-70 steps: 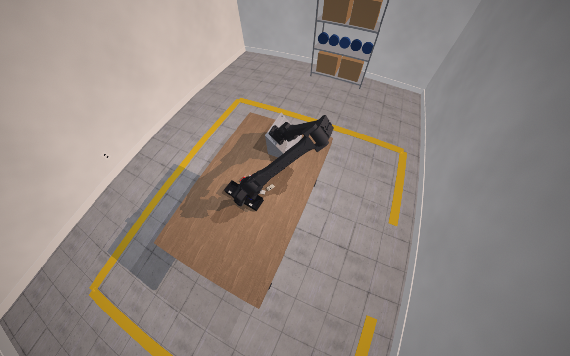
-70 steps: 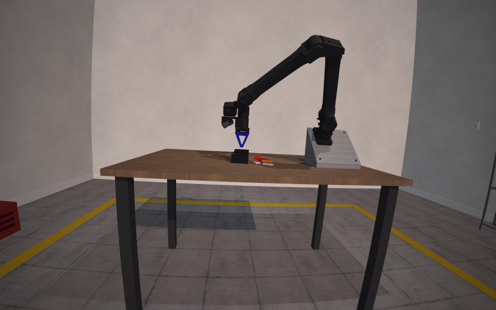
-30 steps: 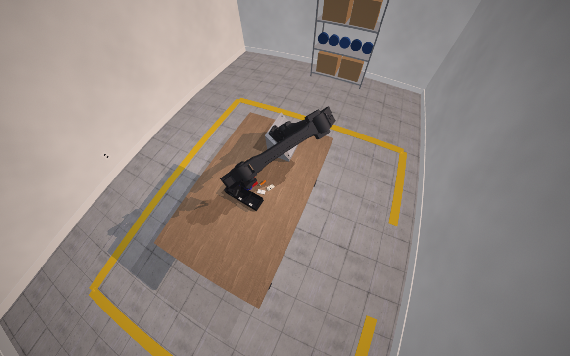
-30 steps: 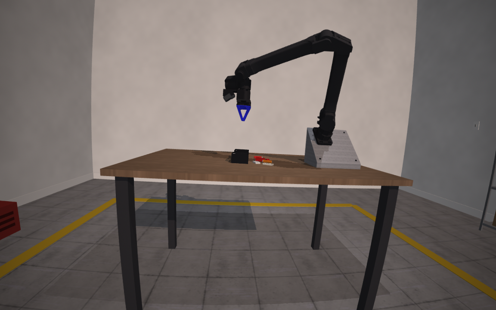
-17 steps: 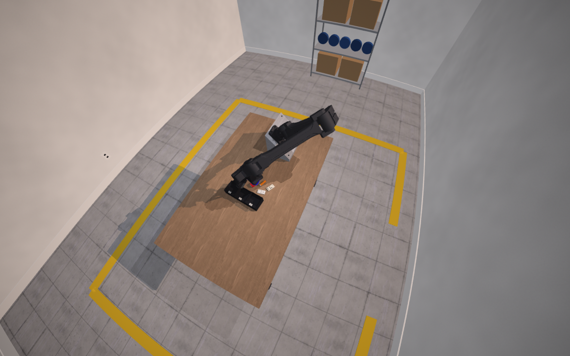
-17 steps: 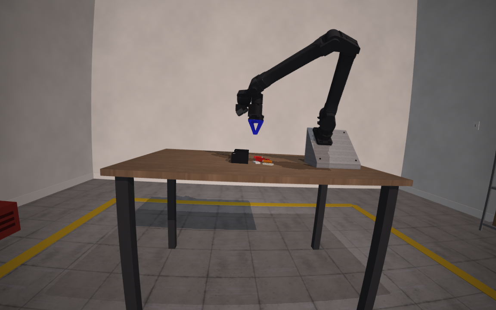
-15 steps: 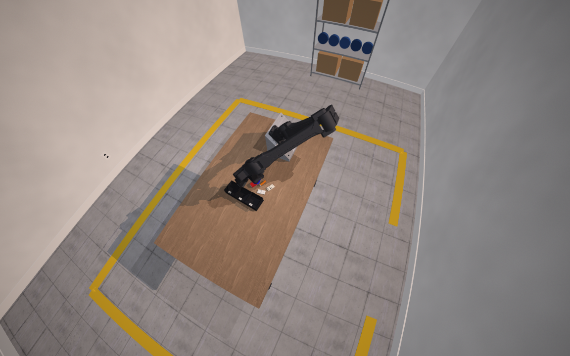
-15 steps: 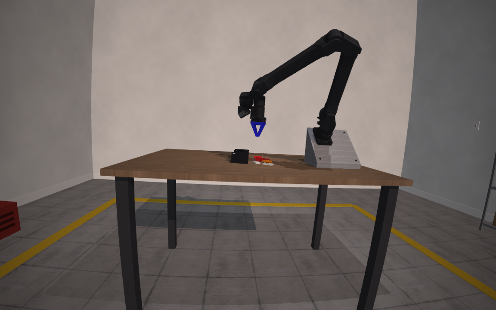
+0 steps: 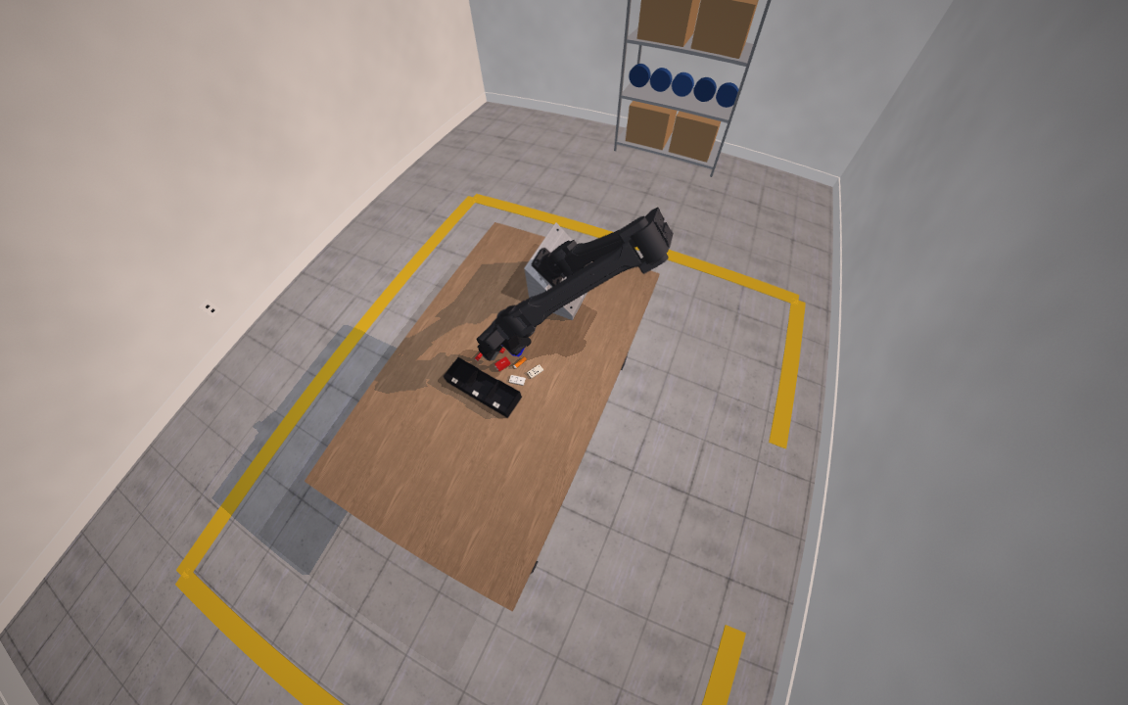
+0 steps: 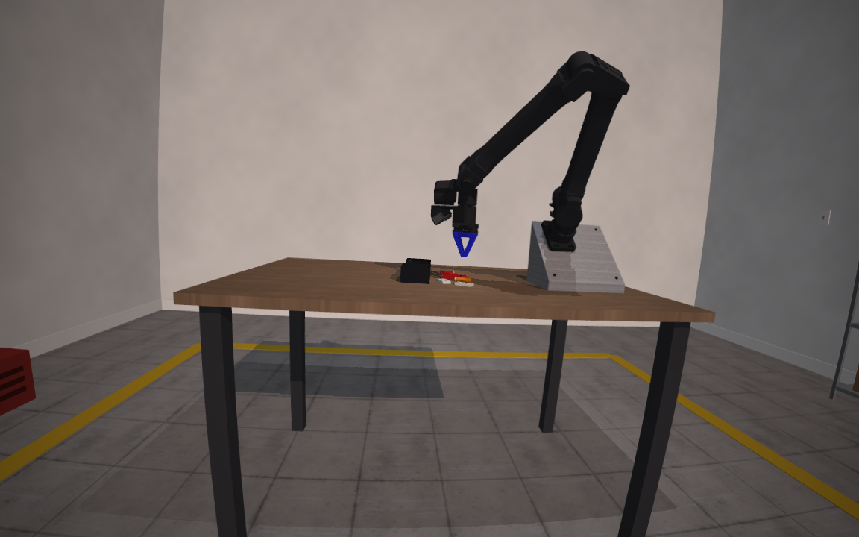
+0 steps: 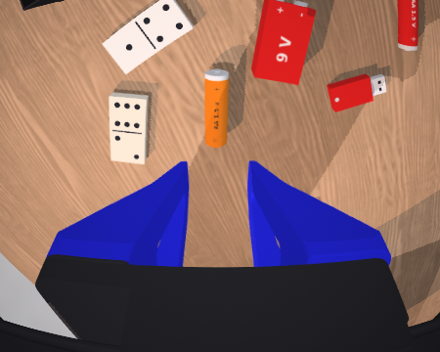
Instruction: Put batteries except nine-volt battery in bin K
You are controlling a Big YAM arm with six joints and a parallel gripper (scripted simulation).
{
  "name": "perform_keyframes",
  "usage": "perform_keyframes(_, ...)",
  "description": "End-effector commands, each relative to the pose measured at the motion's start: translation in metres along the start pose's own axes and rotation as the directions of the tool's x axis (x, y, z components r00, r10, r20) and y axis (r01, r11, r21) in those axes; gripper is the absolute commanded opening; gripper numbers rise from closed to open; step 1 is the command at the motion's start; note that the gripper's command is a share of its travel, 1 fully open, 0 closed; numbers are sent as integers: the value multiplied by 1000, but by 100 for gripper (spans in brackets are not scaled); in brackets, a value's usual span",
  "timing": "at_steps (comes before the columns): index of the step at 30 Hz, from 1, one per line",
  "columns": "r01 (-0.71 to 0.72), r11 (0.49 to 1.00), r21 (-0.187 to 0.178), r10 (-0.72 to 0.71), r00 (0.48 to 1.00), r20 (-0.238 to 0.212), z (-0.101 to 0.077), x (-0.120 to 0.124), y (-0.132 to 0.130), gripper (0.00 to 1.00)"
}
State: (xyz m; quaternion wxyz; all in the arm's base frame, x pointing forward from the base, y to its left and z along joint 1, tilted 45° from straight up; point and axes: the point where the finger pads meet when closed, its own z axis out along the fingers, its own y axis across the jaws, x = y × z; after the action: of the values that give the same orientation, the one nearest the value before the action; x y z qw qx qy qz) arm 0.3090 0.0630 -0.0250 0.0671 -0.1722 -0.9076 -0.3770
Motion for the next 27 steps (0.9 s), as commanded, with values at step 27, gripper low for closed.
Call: perform_keyframes(27, 0, 1000, -6, 0, 1000, 31, -5, -7, 5, 27)
